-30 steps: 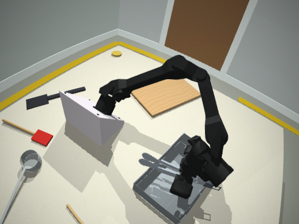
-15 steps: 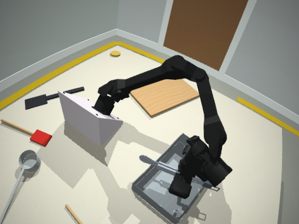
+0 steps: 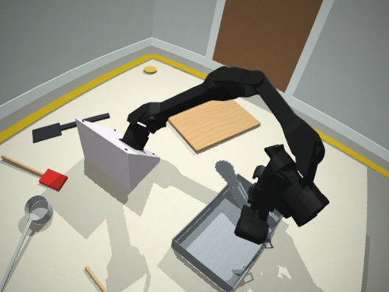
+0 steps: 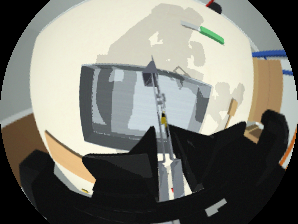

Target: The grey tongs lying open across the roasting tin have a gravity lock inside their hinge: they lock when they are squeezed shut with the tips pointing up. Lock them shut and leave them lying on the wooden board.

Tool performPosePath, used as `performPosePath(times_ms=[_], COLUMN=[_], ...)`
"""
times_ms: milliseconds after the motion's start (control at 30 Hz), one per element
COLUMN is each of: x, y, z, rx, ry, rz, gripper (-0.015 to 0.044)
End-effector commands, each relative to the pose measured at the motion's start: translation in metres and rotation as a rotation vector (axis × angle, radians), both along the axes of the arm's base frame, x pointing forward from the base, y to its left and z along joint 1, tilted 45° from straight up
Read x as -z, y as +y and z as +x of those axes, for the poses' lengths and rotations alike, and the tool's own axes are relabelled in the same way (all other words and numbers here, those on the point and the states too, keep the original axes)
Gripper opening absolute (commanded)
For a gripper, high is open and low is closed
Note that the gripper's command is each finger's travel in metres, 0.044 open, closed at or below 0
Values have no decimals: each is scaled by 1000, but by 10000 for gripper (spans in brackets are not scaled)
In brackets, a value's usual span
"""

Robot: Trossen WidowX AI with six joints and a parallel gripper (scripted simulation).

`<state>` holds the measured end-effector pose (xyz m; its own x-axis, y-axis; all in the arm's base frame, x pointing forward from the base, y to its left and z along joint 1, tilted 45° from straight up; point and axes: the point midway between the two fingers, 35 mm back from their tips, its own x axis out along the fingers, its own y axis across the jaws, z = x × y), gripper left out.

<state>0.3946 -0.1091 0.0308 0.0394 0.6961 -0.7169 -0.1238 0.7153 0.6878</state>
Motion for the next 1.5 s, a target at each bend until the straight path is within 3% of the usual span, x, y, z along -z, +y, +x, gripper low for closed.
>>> performPosePath(times_ms=[0,500,1467], x=[-19,-23,-137], y=[-19,-12,100], z=[-6,-4,-15], rx=[5,31,519], ry=[-5,14,466], rz=[-4,-6,11], gripper=[-150,-150,-150])
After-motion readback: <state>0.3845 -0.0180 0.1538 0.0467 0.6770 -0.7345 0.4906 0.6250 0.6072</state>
